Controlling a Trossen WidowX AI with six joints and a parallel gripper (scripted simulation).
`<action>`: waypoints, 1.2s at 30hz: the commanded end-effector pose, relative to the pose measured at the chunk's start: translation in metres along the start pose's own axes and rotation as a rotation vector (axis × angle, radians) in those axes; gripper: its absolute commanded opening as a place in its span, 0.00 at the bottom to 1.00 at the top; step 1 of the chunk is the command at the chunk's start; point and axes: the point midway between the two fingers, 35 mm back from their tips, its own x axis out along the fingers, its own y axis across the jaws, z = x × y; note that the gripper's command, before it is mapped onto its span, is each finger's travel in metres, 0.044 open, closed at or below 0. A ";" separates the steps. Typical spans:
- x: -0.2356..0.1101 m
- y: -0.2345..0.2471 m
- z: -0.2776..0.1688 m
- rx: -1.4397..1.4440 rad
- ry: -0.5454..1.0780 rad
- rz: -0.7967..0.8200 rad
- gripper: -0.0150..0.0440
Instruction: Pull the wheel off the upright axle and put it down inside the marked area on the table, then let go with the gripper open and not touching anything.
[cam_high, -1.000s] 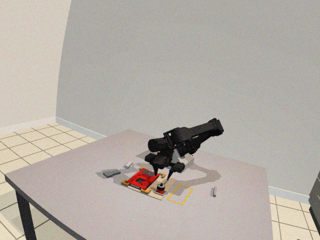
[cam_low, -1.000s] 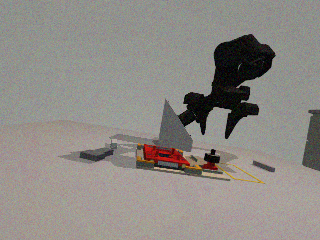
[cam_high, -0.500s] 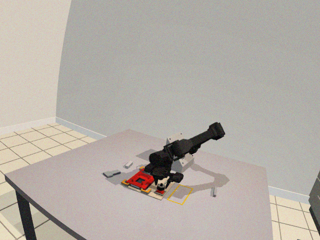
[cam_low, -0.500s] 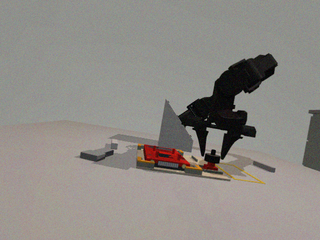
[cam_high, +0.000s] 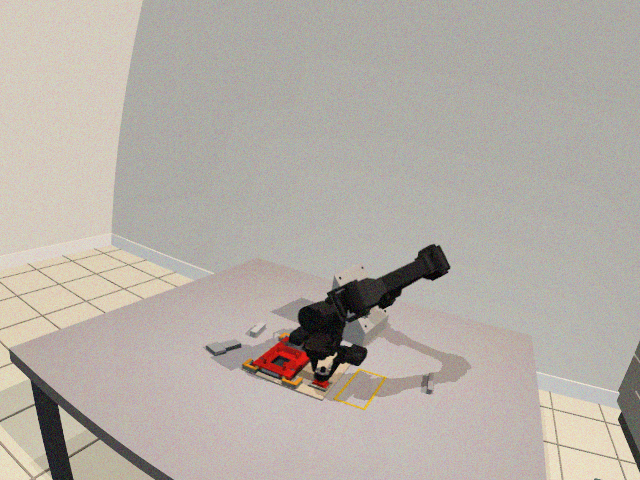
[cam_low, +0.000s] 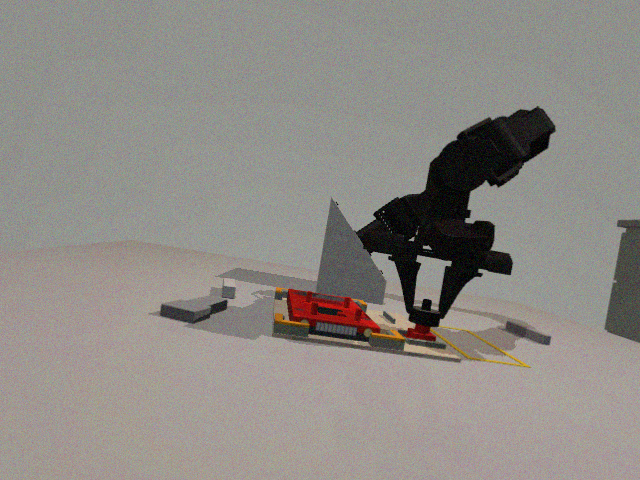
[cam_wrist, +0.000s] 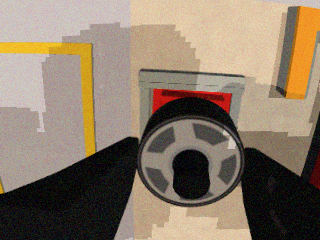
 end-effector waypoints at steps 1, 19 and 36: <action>-0.001 0.000 0.000 -0.003 0.000 0.000 0.25; -0.007 0.000 0.000 -0.002 -0.001 0.000 0.25; -0.013 0.000 0.001 0.000 -0.001 0.000 0.25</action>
